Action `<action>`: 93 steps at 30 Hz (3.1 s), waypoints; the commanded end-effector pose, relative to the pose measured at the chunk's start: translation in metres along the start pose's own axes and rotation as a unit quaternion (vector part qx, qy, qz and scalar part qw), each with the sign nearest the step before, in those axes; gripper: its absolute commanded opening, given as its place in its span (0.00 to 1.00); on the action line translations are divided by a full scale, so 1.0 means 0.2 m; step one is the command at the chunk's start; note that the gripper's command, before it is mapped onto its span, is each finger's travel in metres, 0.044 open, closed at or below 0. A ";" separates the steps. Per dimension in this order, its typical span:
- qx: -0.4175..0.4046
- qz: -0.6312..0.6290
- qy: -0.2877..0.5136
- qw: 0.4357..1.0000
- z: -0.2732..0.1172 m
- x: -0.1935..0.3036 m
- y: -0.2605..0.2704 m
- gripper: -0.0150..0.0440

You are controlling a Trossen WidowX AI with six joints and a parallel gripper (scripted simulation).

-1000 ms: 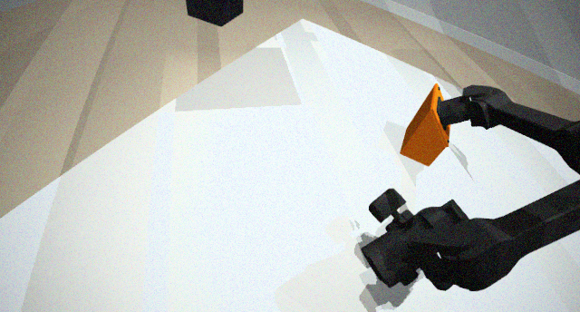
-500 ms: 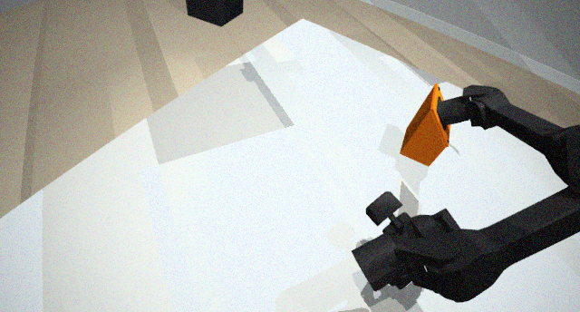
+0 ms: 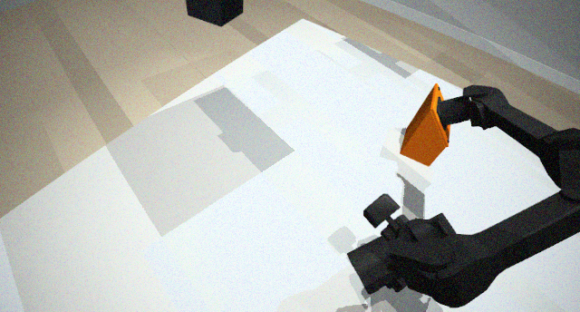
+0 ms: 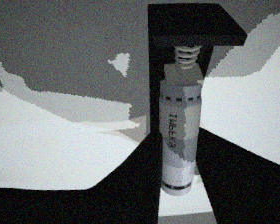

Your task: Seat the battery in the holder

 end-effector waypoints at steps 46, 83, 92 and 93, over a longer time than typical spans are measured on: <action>0.005 0.000 -0.035 0.999 -0.02 -0.07 0.01 0.35; 0.007 0.005 -0.106 0.994 0.02 -0.03 0.00 0.35; 0.006 0.006 -0.124 0.992 0.03 -0.01 0.00 0.35; 0.006 0.006 -0.126 0.992 0.03 -0.01 0.00 0.35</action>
Point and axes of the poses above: the point midway between the two fingers, 35 mm back from their tips, its own z axis out along the fingers, its own y axis across the jaws, x = y × z, the point moved 6 cm from there along -z, back along the fingers, and after that the axes turned 10 degrees about z, right-handed, at the moved point
